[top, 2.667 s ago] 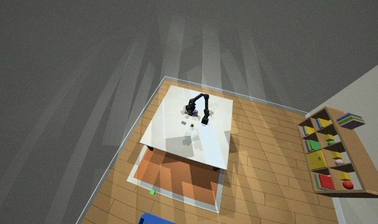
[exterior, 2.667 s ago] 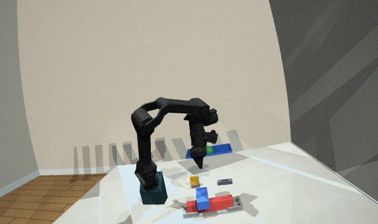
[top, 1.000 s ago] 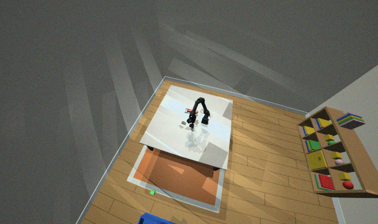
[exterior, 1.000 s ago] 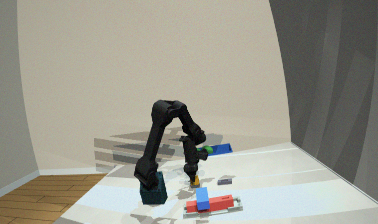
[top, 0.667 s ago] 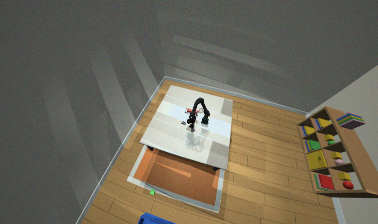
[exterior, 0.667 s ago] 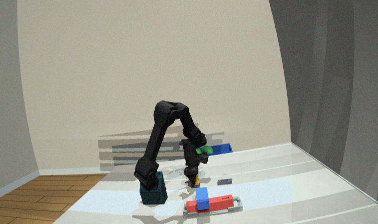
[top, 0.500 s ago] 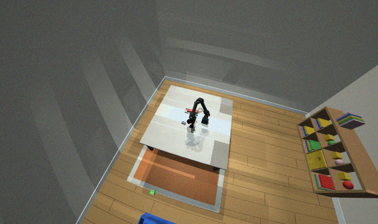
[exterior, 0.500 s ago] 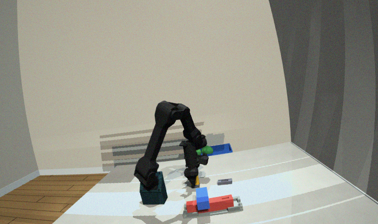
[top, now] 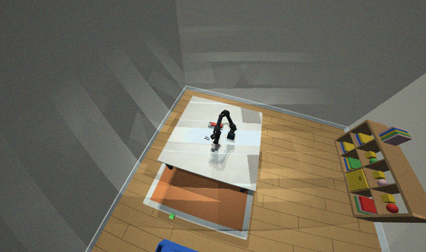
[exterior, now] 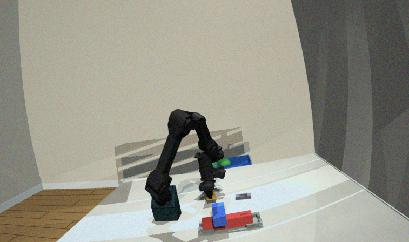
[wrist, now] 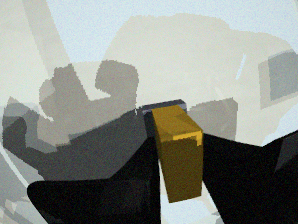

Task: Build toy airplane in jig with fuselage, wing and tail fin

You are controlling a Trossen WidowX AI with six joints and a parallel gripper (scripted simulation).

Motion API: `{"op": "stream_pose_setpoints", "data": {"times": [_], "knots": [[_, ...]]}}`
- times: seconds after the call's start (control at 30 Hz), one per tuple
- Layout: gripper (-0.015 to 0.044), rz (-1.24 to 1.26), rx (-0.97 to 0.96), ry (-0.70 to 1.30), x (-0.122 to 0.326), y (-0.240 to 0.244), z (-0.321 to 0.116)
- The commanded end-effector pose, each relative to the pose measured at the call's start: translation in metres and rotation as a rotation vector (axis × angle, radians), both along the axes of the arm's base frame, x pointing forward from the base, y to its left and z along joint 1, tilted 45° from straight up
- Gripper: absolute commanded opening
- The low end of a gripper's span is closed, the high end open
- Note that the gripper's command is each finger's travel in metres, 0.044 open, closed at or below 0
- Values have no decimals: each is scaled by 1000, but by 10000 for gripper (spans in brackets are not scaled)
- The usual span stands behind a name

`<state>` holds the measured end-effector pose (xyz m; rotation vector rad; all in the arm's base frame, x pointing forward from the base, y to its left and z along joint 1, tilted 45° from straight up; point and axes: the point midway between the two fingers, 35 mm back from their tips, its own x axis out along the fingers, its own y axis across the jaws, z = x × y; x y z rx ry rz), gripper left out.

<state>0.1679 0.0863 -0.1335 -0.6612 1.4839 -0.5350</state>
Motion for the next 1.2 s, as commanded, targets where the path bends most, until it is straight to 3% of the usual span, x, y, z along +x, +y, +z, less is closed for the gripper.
{"op": "stream_pose_setpoints", "data": {"times": [0.0,0.17,1.17], "knots": [[33,7,-1,2,0,0,0],[0,7,-1,2,0,0,0],[0,27,25,-11,6,60,44]]}}
